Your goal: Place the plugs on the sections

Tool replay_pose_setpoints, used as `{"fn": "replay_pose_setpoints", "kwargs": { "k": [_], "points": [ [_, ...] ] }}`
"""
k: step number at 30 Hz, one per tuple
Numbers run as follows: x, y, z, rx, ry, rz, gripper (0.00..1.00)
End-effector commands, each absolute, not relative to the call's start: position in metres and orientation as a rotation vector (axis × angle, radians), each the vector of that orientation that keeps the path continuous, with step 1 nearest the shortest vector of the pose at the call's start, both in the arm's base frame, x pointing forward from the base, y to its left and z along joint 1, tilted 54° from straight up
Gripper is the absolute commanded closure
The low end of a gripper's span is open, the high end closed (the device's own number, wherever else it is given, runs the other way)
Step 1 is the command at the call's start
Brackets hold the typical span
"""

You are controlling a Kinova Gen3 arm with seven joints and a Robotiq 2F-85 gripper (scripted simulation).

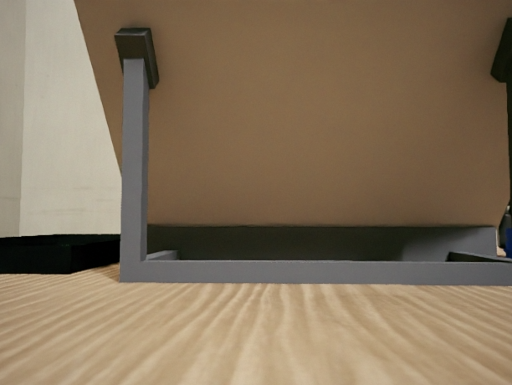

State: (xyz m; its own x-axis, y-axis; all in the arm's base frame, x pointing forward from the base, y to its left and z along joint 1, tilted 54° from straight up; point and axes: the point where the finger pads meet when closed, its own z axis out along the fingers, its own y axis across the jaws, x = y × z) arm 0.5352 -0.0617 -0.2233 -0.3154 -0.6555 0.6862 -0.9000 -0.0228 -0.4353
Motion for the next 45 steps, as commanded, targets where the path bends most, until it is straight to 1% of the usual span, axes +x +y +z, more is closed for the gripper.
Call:
{"fn": "replay_pose_setpoints", "kwargs": {
  "k": [1, 10, 11, 44, 45],
  "points": [
    [0.536, -0.061, -0.225, 1.642, -1.979, 1.254, 0.3],
    [0.536, -0.061, -0.225, 1.642, -1.979, 1.254, 0.3],
    [0.536, -0.061, -0.225, 1.642, -1.979, 1.254, 1.0],
    [0.536, -0.06, -0.224, 1.643, -1.979, 1.254, 1.0],
    [0.515, -0.007, -0.183, 1.643, -1.98, 1.254, 1.0]
  ]
}}
